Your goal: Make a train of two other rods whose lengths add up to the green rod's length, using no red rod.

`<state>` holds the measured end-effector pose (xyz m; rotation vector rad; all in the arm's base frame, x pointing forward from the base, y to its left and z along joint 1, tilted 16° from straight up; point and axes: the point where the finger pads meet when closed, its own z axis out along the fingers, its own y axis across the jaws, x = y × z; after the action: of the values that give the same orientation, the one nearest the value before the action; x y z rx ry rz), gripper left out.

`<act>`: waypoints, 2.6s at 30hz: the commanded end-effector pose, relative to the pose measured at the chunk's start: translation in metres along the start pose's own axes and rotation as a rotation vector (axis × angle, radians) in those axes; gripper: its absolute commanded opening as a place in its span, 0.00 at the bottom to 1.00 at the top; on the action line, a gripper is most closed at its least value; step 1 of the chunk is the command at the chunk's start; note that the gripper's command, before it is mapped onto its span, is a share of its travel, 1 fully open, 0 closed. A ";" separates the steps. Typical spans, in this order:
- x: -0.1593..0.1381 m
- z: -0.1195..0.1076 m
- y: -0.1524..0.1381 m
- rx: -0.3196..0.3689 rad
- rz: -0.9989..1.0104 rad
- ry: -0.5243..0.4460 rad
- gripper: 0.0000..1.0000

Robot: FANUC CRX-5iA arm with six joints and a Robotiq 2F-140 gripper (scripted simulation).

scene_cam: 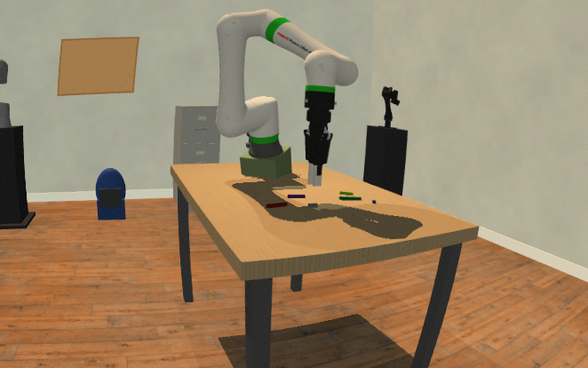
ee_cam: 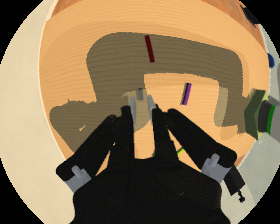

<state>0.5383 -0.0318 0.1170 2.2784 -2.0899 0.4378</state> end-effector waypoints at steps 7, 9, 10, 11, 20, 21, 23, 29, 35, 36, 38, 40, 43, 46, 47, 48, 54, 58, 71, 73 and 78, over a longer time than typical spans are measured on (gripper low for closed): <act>0.000 0.000 0.000 0.000 0.000 0.000 0.15; 0.000 0.000 0.000 0.000 0.000 0.000 0.15; 0.000 0.001 0.000 0.000 0.000 0.000 0.15; 0.000 0.001 0.000 0.000 0.000 0.000 0.15; 0.000 0.006 0.000 0.000 0.000 0.000 0.15; 0.000 0.007 0.000 0.000 0.000 0.000 0.15; 0.000 0.009 0.000 0.000 0.000 0.000 0.15; 0.000 0.018 0.000 0.000 0.000 0.000 0.15; 0.000 0.024 0.000 0.000 0.000 0.000 0.15; 0.000 0.026 0.000 0.000 0.000 0.000 0.15; 0.000 0.029 0.000 0.000 0.000 0.000 0.15; 0.000 0.032 0.000 0.000 0.000 0.000 0.15; 0.000 0.037 0.000 0.000 0.000 0.000 0.15; 0.000 0.041 -0.001 0.000 0.000 0.000 0.15; 0.000 0.041 -0.001 0.000 0.000 0.000 0.15; 0.000 0.041 -0.001 0.000 0.000 0.000 0.15; 0.000 0.047 -0.001 0.000 0.000 0.000 0.15; 0.000 0.050 -0.001 0.000 0.000 0.000 0.15; 0.000 0.052 -0.001 0.000 0.000 0.000 0.15; 0.000 0.052 -0.001 0.000 0.000 0.000 0.15; 0.000 0.052 -0.001 0.000 0.000 0.000 0.15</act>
<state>0.5487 -0.0427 0.0674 2.2787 -2.0897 0.4375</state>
